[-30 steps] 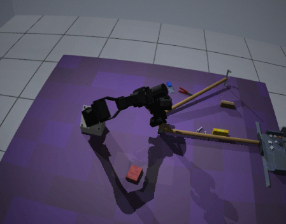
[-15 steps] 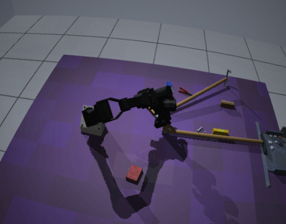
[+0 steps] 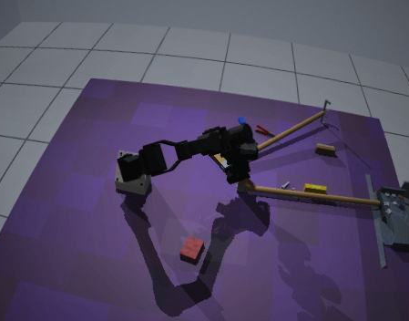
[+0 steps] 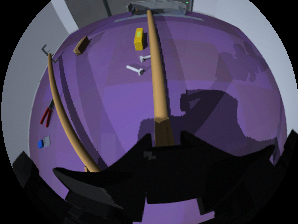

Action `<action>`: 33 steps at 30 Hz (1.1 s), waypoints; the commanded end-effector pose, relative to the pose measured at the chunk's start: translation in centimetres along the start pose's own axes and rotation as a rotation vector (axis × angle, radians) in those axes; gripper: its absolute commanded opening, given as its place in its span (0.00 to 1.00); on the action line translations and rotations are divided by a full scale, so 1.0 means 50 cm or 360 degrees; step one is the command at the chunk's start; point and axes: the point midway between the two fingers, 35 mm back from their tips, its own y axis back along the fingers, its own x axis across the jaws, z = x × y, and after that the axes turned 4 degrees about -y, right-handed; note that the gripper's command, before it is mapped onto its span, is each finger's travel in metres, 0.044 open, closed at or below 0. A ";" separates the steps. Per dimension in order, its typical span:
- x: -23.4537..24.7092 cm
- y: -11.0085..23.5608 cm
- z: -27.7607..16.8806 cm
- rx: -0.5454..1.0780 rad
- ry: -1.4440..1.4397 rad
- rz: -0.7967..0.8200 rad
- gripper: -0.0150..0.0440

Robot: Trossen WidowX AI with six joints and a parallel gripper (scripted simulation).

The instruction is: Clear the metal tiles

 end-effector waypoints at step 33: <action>0.018 -0.061 0.097 -0.0015 -0.0007 0.0008 0.25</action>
